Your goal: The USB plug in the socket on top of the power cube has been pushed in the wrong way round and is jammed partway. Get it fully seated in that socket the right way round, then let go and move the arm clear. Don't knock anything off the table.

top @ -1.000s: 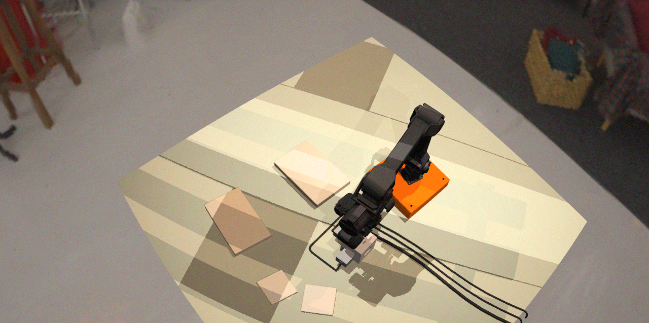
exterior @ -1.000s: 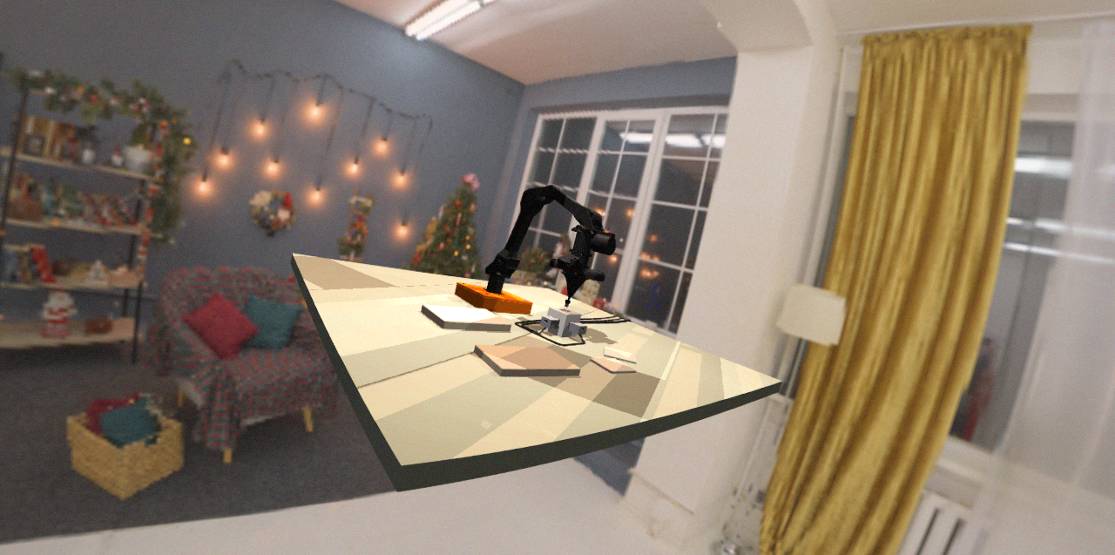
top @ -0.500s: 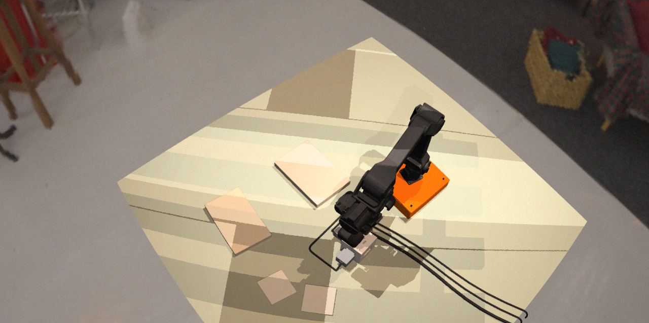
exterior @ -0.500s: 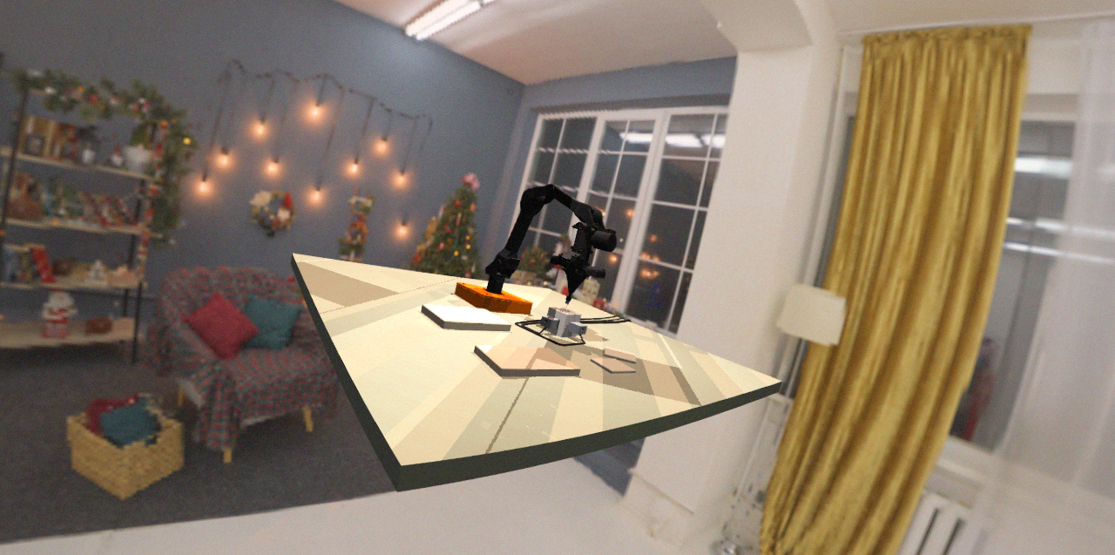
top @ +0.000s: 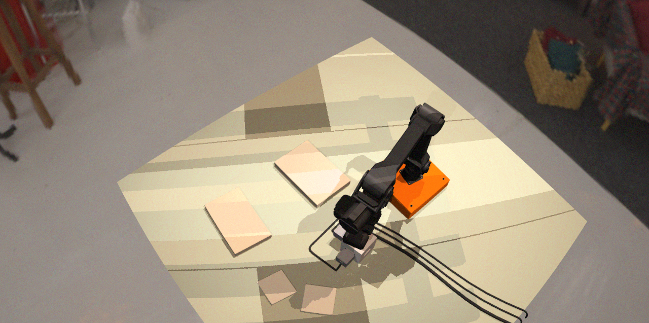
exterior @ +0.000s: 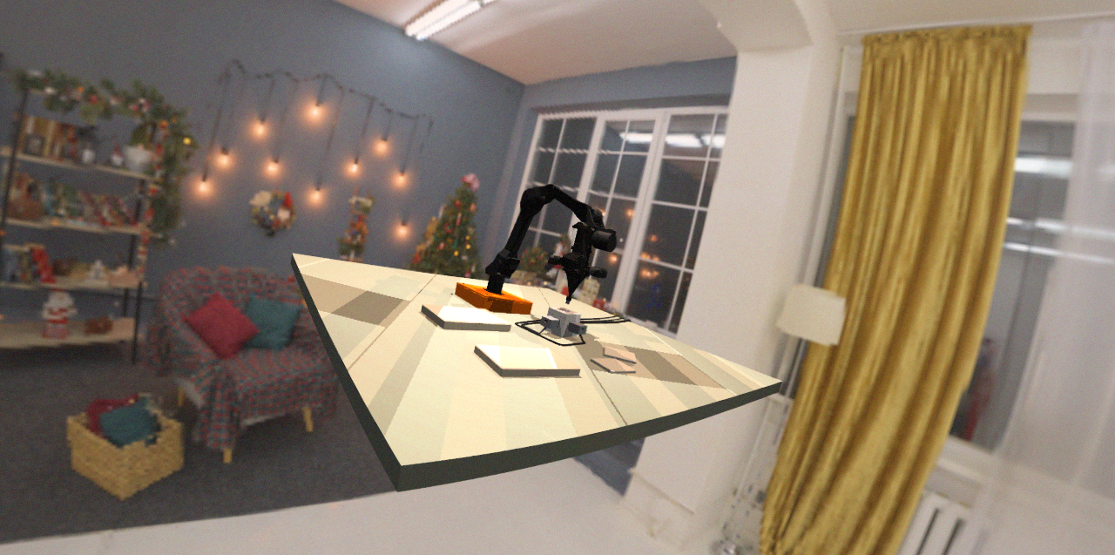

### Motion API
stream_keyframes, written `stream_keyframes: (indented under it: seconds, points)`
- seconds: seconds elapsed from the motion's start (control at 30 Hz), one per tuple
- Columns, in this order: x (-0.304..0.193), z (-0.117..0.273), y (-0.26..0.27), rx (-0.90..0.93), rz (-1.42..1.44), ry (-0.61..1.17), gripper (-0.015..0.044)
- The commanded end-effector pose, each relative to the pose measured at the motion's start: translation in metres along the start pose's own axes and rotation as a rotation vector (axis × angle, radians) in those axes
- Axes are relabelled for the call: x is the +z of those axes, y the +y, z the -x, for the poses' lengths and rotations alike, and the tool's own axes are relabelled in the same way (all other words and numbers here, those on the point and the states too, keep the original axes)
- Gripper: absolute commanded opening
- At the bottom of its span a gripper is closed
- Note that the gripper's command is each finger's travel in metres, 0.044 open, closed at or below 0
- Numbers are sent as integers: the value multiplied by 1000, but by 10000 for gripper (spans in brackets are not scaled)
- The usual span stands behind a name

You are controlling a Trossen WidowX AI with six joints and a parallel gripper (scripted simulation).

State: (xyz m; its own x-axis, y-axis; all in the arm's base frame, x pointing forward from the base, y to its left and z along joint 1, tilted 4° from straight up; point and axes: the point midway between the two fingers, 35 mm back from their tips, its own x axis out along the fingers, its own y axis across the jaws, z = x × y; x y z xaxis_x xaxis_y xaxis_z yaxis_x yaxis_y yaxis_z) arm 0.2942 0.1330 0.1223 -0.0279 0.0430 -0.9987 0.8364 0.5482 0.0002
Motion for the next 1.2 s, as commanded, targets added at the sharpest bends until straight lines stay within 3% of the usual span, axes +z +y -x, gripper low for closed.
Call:
stream_keyframes:
  seconds: [0.0,1.17]
  points:
    - [0,0,0,0,104,0,0]
    - [0,0,0,0,1019,0,0]
